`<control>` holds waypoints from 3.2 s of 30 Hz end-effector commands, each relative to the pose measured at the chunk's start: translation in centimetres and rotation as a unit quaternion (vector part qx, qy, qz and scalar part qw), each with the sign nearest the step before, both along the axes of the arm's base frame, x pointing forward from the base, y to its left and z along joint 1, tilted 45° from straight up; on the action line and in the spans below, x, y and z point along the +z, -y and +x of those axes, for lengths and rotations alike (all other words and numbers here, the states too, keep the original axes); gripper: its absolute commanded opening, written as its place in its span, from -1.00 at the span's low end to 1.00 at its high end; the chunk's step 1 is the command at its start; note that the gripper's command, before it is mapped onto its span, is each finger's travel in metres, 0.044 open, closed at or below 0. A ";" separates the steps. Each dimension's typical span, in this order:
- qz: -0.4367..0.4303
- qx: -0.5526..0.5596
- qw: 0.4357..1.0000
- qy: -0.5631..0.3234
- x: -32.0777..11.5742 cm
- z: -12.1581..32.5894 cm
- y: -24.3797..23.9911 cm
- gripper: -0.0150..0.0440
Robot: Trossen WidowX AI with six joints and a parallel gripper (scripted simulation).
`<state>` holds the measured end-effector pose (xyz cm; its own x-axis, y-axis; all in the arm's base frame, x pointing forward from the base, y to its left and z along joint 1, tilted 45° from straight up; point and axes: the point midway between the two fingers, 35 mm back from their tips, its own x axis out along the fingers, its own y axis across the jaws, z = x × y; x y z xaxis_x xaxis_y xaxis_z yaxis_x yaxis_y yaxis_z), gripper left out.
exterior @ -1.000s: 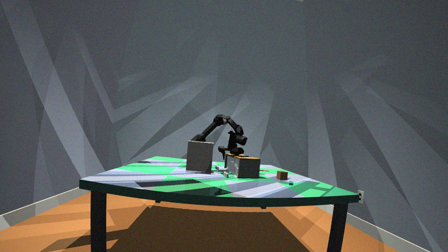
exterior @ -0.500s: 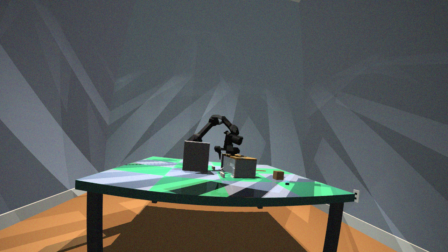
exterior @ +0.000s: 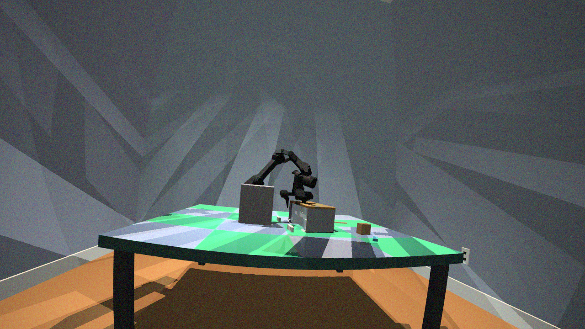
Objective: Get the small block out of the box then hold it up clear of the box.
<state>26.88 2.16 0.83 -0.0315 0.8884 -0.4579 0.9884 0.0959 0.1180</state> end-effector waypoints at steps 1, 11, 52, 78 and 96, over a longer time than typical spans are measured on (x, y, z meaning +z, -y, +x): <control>0.007 0.008 1.000 -0.003 0.2 -0.3 -0.9 0.86; 0.006 0.008 1.000 -0.003 -0.7 -0.3 0.1 0.86; 0.007 0.008 1.000 -0.003 1.9 -0.9 -2.6 0.86; 0.005 0.008 1.000 -0.004 4.3 -1.1 -3.1 0.86; -0.047 -0.057 0.996 -0.042 7.8 -1.6 0.5 0.47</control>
<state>25.69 1.62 8.05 -0.0120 0.8663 -0.4994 0.9927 0.0703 0.0981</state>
